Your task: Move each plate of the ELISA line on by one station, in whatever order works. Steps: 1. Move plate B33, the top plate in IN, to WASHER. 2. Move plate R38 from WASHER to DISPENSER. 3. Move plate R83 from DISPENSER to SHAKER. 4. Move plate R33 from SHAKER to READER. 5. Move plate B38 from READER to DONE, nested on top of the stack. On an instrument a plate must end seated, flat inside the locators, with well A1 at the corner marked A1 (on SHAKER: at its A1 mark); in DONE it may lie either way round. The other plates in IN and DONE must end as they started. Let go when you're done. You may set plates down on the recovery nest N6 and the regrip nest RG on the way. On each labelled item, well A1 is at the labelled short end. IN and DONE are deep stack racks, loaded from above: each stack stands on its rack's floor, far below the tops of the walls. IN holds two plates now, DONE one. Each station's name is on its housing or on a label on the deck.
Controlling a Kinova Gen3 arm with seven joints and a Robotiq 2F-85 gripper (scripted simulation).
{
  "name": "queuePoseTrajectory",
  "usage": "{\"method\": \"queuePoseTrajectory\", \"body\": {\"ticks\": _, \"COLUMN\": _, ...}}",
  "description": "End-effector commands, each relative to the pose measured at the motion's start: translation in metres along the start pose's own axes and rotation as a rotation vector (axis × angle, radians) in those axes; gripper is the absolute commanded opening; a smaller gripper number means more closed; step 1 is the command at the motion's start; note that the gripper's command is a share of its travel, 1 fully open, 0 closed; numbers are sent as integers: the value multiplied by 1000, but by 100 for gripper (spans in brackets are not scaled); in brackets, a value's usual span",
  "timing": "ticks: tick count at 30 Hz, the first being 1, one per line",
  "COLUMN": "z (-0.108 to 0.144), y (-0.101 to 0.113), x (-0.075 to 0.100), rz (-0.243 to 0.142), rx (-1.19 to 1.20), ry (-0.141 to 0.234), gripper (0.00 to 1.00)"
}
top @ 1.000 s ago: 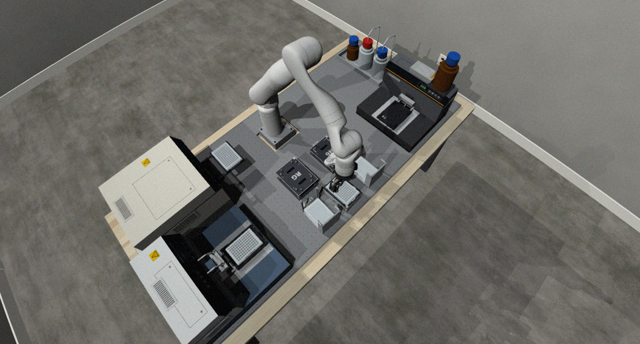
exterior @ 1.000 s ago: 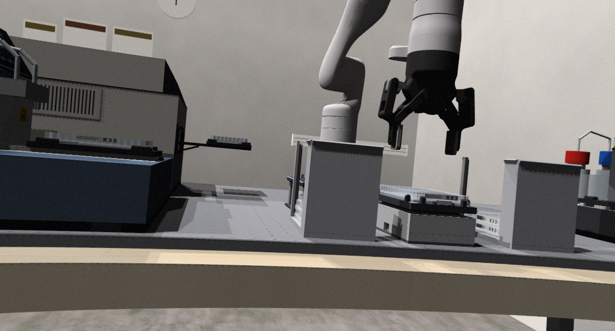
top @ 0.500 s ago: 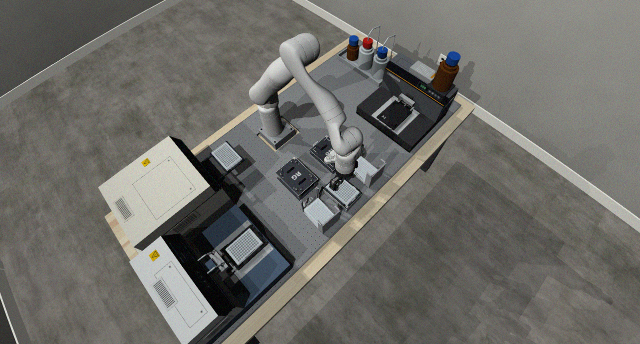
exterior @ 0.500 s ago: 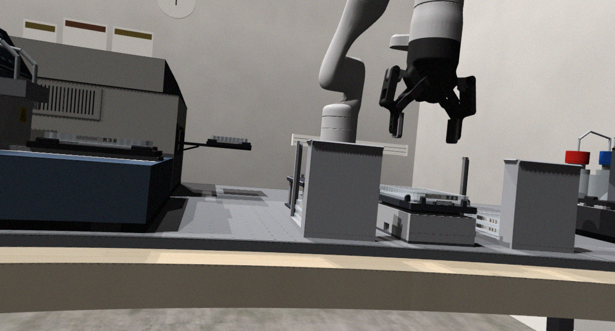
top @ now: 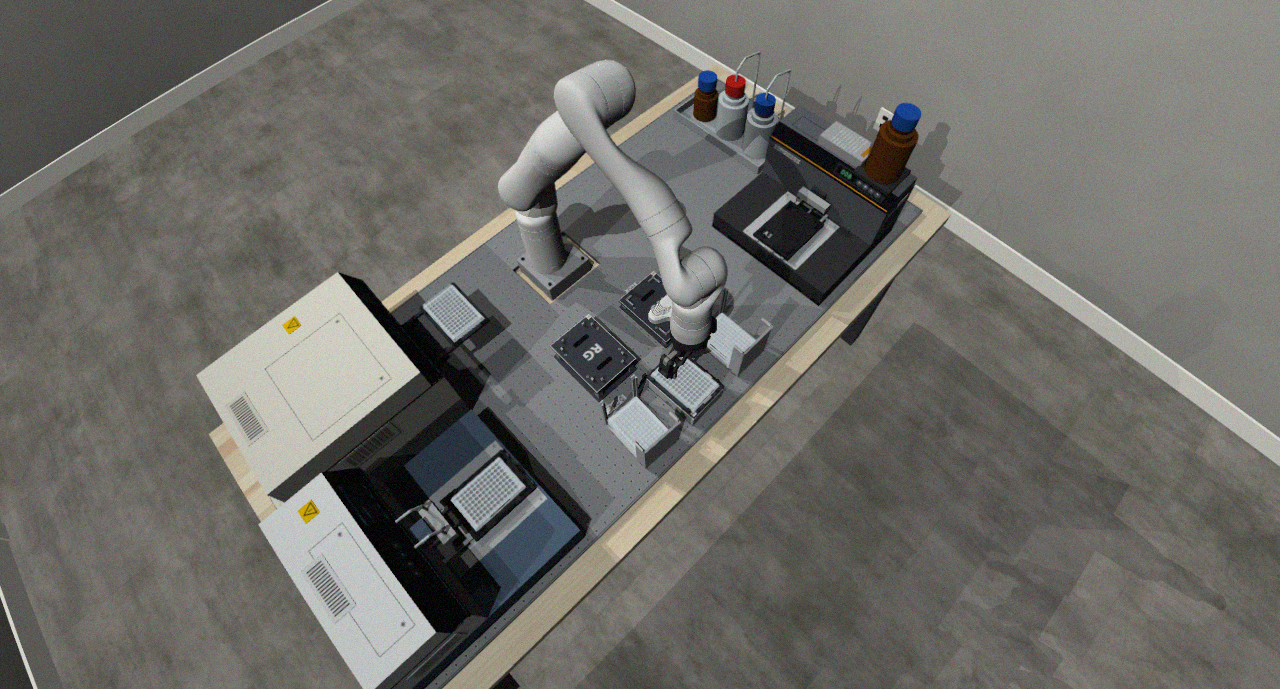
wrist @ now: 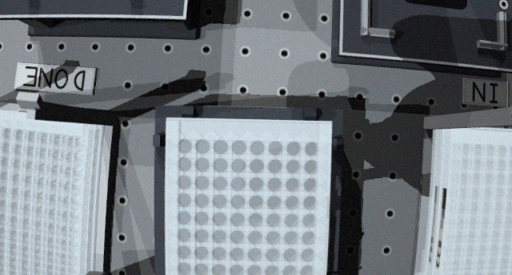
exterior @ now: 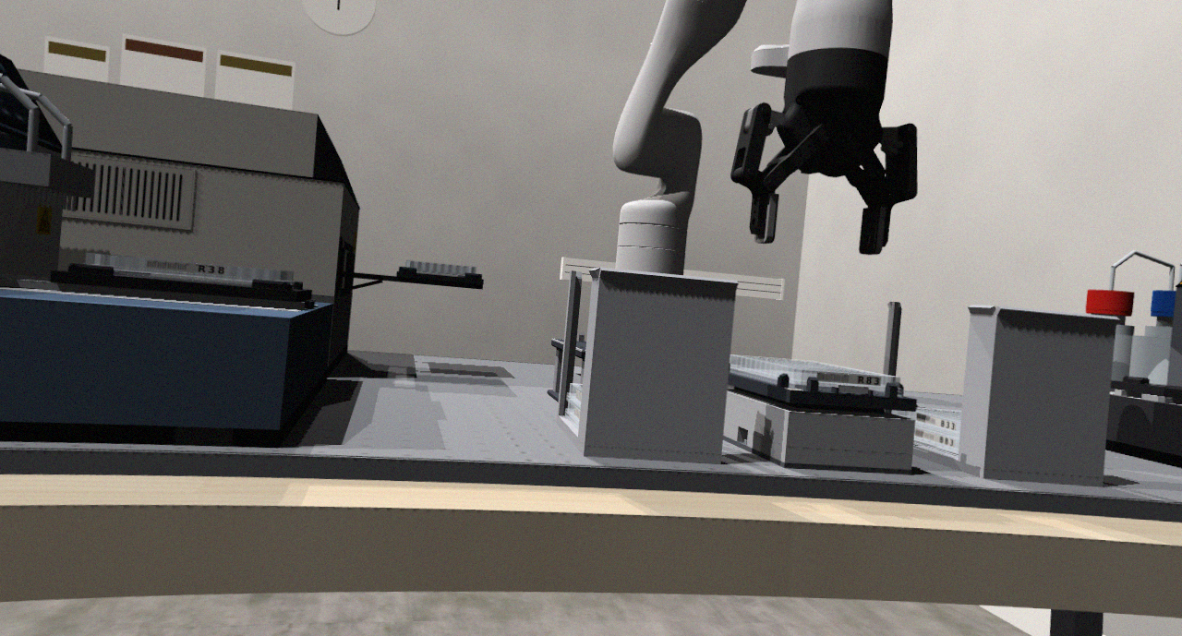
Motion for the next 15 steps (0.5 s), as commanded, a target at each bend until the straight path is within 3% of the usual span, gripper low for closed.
{"method": "queuePoseTrajectory", "body": {"ticks": 1, "z": 0, "y": 0, "x": 6, "rz": -2, "rx": 0, "ry": 0, "gripper": 100}}
{"method": "queuePoseTrajectory", "body": {"ticks": 15, "z": 0, "y": 0, "x": 22, "rz": -2, "rx": 0, "ry": 0, "gripper": 100}}
Point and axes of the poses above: the point where the finger pads meet when closed, its own x axis back along the fingers, its own z axis across the jaws, y = z × x, the point moved 5 cm from there along x, back along the fingers, and after that the axes turned 3 degrees about x, right-handed, at the moved point
